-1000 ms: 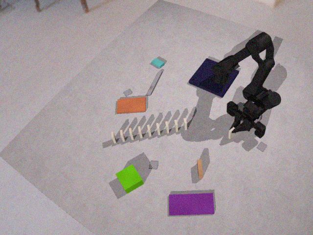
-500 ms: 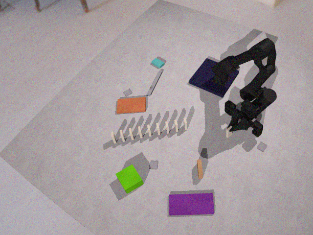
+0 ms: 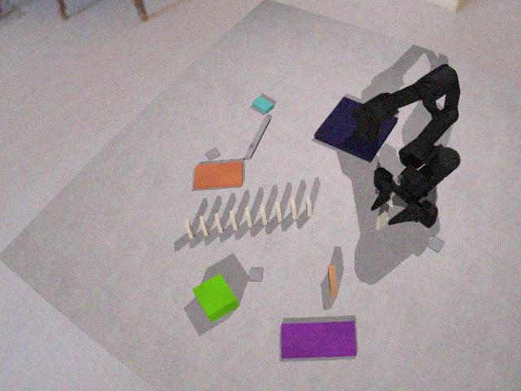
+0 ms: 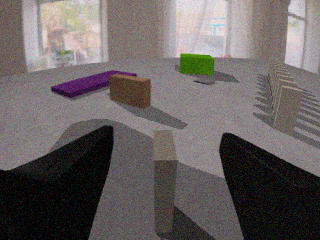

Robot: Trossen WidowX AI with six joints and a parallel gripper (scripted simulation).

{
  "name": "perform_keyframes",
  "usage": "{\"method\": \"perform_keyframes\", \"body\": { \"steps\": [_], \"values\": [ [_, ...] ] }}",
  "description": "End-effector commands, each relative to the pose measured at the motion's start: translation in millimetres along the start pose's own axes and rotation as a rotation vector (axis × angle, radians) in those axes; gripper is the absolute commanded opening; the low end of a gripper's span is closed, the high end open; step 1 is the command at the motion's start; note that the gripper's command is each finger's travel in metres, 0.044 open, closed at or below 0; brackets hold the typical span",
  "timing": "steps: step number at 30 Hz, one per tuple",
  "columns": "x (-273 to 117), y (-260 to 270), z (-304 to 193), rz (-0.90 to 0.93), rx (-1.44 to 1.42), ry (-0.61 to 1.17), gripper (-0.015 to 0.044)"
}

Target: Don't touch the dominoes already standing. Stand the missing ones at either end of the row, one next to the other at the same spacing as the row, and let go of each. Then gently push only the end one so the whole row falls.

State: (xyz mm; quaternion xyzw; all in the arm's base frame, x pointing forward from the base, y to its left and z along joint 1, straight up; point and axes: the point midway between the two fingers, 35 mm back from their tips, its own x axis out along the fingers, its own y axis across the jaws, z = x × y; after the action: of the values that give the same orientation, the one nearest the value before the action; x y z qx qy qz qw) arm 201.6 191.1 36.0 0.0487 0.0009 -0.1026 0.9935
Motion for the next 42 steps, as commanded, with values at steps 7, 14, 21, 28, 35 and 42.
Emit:
{"method": "perform_keyframes", "body": {
  "steps": [7, 14, 21, 28, 35, 42],
  "values": [
    [0, 3, 15, -0.003, -0.004, -0.002, 0.044],
    [-1, 5, 50, 0.0, 0.001, 0.0, 0.044],
    [37, 50, 37, 0.099, -0.385, 0.131, 0.044],
    [80, 78, 25, 0.321, -0.891, 0.441, 0.044],
    [87, 78, 31, 0.531, -1.099, 0.647, 0.044],
    [80, 65, 46, 0.75, -1.224, 0.83, 0.044]
  ]
}}
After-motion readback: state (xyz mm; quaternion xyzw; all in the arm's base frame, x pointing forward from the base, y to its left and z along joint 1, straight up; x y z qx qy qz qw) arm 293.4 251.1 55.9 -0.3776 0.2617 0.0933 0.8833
